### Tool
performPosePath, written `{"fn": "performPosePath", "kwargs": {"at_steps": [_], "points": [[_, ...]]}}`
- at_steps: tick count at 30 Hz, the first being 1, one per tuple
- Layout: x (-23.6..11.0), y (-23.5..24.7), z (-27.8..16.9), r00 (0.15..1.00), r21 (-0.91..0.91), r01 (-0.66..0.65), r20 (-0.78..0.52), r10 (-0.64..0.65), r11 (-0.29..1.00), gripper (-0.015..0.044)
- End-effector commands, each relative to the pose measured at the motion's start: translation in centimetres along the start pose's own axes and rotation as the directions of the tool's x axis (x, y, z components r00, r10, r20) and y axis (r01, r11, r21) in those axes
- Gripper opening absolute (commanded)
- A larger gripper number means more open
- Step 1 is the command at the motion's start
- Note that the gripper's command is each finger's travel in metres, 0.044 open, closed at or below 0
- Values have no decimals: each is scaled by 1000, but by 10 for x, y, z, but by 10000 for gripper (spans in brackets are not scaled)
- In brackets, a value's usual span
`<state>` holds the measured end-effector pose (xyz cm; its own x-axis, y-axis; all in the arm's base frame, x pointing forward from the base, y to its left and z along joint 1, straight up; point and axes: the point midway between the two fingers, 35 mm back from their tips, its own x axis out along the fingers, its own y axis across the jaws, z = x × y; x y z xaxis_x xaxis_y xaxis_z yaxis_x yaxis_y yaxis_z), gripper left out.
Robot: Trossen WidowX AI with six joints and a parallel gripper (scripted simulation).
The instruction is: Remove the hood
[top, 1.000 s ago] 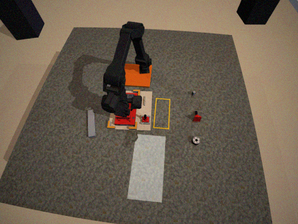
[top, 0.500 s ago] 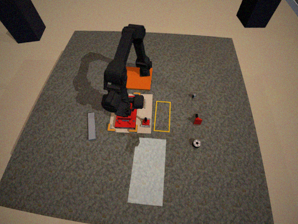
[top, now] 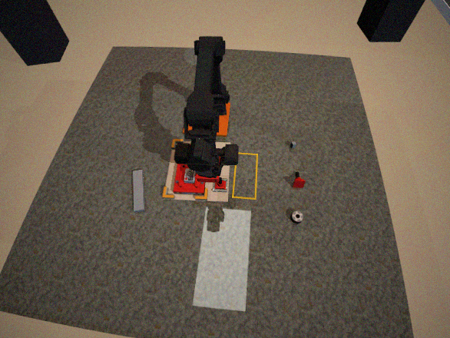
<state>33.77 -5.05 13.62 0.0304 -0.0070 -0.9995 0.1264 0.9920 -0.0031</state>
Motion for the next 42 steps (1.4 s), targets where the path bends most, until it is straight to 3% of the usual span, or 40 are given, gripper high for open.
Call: {"fn": "performPosePath", "kwargs": {"at_steps": [1, 29, 42], "points": [[0, 13, -2, 1000, 1, 1, -2, -1, 1000, 0], [-5, 121, -31, 1000, 2, -8, -3, 8, 1000, 0], [0, 126, -32, 1000, 2, -8, -3, 8, 1000, 0]]}}
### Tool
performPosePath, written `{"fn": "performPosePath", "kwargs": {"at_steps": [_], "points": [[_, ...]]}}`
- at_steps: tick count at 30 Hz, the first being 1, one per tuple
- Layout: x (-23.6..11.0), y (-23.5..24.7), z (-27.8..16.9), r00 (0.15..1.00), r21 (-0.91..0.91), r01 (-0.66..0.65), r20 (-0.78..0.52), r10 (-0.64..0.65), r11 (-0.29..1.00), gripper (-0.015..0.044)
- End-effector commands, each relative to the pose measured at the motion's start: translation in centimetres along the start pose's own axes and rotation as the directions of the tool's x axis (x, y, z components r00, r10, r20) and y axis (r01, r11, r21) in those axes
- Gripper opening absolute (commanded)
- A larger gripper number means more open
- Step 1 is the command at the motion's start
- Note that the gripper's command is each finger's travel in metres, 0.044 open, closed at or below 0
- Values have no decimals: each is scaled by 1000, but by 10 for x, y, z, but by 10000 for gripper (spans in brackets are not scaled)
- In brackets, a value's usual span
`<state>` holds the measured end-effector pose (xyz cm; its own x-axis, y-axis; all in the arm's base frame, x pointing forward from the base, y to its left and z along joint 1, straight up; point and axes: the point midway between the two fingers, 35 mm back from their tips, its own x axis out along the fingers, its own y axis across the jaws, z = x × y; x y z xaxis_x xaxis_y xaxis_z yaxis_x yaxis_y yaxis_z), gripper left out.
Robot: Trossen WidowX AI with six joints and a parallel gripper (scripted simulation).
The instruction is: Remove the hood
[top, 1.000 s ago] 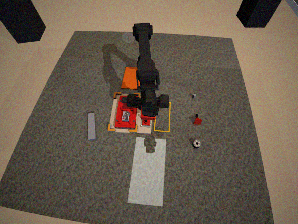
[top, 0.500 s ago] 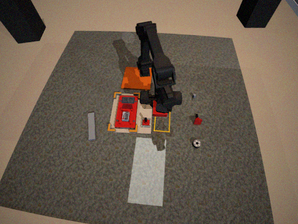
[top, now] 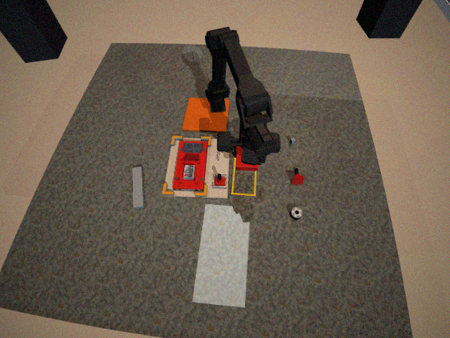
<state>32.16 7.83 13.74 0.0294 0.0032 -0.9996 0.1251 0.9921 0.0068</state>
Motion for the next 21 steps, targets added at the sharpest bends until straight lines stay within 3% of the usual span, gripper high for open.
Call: {"fn": "performPosePath", "kwargs": {"at_steps": [1, 21], "points": [[3, 0, 0, 1000, 3, 2, -1, -2, 1000, 0], [17, 0, 1, 1000, 3, 2, -1, -2, 1000, 0]]}}
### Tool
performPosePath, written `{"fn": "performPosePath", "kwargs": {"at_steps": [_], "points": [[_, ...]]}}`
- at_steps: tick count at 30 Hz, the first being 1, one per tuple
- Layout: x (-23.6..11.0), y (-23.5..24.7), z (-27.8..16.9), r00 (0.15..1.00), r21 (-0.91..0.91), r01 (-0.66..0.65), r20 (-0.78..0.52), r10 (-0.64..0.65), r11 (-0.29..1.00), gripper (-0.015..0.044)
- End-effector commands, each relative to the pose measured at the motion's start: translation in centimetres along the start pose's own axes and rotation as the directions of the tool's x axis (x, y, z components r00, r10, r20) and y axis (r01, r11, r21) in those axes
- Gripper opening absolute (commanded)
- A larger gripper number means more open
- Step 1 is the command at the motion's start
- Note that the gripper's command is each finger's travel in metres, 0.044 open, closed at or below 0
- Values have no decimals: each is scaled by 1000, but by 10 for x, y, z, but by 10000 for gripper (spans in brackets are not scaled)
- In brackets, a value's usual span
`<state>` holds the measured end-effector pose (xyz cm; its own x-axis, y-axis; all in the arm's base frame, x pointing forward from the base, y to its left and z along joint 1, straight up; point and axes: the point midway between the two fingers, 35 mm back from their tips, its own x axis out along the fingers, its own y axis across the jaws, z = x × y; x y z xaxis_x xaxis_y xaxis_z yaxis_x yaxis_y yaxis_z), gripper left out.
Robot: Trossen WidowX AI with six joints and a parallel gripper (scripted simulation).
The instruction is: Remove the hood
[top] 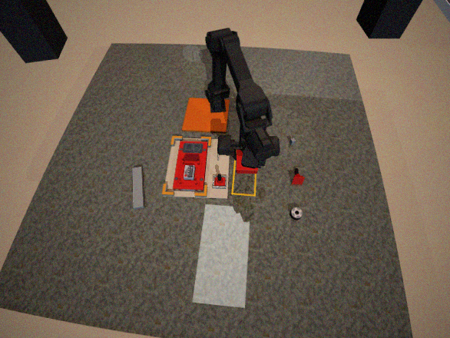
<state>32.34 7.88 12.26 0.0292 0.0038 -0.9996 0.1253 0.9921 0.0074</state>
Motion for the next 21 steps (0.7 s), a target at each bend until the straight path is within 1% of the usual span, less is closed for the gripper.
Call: {"fn": "performPosePath", "kwargs": {"at_steps": [1, 21], "points": [[3, 0, 0, 1000, 3, 2, -1, -2, 1000, 0], [17, 0, 0, 1000, 3, 2, -1, -2, 1000, 0]]}}
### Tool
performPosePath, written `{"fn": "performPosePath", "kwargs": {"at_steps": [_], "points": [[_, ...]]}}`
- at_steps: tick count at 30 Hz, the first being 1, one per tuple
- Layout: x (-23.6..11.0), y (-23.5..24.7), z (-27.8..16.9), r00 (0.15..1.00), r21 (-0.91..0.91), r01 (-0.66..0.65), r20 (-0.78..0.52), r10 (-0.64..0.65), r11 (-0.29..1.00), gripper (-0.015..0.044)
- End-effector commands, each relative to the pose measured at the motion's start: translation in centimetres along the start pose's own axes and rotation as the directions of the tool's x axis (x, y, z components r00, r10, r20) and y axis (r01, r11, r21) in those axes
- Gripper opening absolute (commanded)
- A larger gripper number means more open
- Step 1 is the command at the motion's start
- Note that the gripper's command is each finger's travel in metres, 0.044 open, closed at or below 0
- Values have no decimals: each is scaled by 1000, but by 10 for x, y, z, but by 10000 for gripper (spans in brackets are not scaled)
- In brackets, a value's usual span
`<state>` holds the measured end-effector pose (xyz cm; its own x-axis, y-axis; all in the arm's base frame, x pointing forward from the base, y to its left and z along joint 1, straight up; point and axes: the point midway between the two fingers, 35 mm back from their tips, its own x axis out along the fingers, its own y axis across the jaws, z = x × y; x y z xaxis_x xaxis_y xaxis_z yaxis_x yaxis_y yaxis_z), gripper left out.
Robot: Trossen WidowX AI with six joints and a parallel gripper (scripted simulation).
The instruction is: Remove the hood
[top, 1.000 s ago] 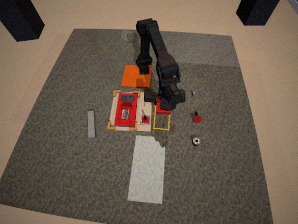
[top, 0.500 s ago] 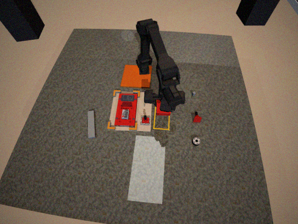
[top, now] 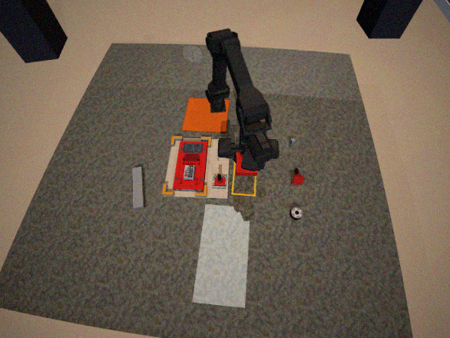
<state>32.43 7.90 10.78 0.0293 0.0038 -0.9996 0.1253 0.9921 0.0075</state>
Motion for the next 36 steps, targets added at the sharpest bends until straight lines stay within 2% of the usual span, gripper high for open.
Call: {"fn": "performPosePath", "kwargs": {"at_steps": [1, 36], "points": [[3, 0, 0, 1000, 3, 2, -1, -2, 1000, 0], [28, -1, -1, 1000, 3, 2, -1, -2, 1000, 0]]}}
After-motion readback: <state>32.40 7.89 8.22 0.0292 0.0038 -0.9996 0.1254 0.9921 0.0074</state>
